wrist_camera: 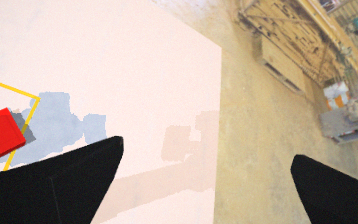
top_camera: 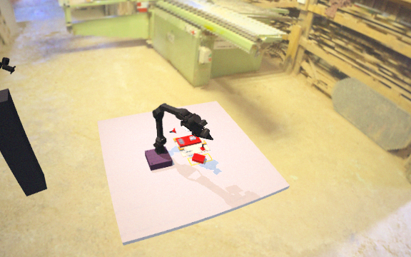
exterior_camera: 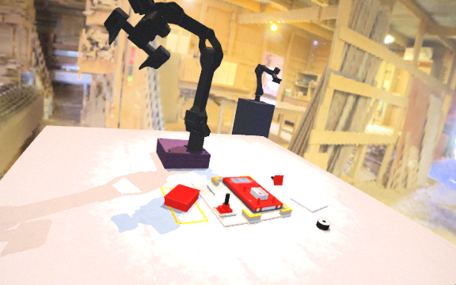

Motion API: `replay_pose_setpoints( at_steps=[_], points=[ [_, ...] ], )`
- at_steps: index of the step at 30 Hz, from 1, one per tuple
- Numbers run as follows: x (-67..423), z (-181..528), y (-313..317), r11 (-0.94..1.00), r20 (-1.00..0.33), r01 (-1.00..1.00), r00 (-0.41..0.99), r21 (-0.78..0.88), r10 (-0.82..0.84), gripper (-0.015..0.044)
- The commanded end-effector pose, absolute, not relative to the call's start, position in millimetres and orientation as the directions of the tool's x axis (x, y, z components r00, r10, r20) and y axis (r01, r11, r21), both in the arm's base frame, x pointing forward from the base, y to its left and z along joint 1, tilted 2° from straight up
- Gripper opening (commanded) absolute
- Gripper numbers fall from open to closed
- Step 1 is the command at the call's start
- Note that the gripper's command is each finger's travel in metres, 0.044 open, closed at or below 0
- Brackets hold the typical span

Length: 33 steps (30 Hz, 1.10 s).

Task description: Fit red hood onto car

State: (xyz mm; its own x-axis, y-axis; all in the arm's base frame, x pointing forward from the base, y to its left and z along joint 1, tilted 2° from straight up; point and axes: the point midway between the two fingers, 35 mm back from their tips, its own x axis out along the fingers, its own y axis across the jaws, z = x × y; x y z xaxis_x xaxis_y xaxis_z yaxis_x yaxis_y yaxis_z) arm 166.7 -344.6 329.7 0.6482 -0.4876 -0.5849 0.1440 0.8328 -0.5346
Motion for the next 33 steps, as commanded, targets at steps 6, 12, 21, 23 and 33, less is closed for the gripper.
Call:
replay_pose_setpoints(
  at_steps=[6,12,21,23,33],
  points=[
    [231,215,-311,0.933,-0.819,0.357,0.519,-0.051,-0.244,0.0440],
    [259,143,-266,0.830,-0.933,0.546,0.348,0.117,-0.097,0.0440],
    [264,58,-190,0.618,-1.000,0.785,0.027,0.029,0.012,0.0440],
    [263,57,-189,0.614,-1.000,0.789,0.020,0.024,0.013,0.0440],
    [263,55,-189,0.614,-1.000,0.789,0.020,0.024,0.013,0.0440]
  ],
)
